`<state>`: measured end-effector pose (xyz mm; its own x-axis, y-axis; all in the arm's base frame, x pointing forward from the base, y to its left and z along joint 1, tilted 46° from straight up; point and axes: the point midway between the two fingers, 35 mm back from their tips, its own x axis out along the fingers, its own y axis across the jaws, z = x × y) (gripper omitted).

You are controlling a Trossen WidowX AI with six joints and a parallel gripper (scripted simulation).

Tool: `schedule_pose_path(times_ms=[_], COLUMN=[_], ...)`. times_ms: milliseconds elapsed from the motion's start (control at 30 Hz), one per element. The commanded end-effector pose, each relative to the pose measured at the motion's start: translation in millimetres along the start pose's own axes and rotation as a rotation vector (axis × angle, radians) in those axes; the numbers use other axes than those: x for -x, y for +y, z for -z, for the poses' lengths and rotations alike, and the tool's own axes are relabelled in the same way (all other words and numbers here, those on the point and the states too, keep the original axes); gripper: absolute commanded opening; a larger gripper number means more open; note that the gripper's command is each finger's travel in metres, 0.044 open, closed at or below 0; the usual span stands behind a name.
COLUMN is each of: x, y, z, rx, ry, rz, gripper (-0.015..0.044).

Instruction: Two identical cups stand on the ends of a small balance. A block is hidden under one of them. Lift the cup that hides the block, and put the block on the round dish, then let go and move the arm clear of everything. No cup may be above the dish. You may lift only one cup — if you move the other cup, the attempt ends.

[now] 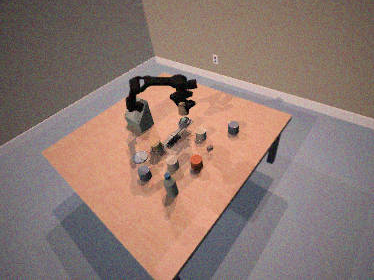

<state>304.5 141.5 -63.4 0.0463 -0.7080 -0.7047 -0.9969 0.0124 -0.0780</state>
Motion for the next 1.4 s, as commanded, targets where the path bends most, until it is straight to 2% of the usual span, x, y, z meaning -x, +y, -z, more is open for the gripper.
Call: schedule_pose_path(times_ms=[0, 1200, 1367], x=[0.1, 0.1, -13.3], y=[-0.2, -0.2, 13.3], z=[-0.3, -0.3, -21.4], rx=[0.000, 0.000, 0.000], ry=[-0.001, -0.001, -0.005], rz=[0.001, 0.001, 0.002], gripper=[0.0000, 0.0000, 0.0000])
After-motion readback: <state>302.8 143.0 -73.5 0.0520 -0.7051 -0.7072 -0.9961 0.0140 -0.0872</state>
